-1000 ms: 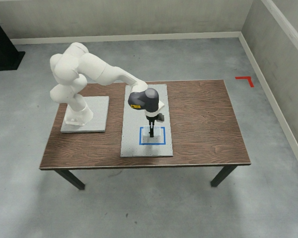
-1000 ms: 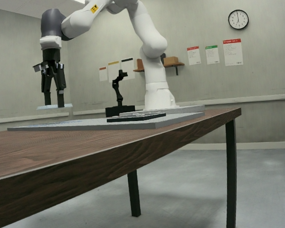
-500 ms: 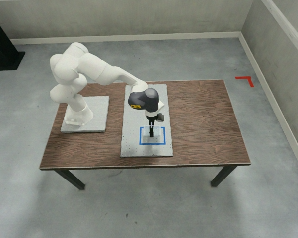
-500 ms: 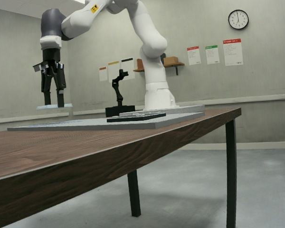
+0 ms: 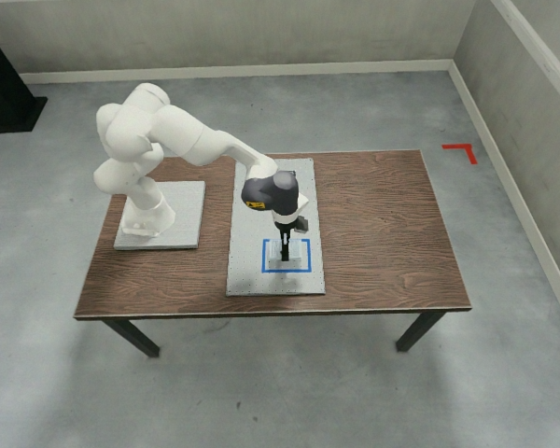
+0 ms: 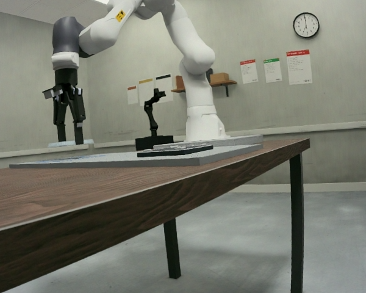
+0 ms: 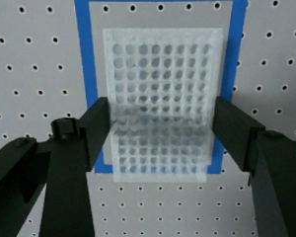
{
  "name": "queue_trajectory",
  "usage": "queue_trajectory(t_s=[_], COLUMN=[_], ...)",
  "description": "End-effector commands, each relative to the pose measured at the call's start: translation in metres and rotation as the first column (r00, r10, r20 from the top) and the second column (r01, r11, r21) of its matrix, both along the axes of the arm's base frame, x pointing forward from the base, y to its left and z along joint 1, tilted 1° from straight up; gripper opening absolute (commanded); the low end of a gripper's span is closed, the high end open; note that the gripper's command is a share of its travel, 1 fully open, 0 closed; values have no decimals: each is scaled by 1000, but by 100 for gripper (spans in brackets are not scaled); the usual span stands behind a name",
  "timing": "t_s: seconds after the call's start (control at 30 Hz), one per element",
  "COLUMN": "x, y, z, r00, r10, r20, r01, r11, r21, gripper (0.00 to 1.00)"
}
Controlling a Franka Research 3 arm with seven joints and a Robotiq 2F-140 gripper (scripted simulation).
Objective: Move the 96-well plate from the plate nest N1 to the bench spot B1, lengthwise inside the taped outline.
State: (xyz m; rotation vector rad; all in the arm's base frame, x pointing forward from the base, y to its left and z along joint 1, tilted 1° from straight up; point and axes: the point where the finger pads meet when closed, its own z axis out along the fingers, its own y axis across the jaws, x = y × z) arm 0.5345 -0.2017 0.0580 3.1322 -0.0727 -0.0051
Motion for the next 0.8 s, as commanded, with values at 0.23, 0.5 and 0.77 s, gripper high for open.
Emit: queue_trajectory(t_s=[0.23,0.5,0.77], x=[4,6,6], y=[-1,-2,-2], z=[-14,-27,-29], r00=[1000,1000,1000], r10=[-5,-5,-5], r20=[9,9,9], r01=[5,5,5], r11=[1000,1000,1000], r21=[-5,-5,-5], gripper=[60,60,60])
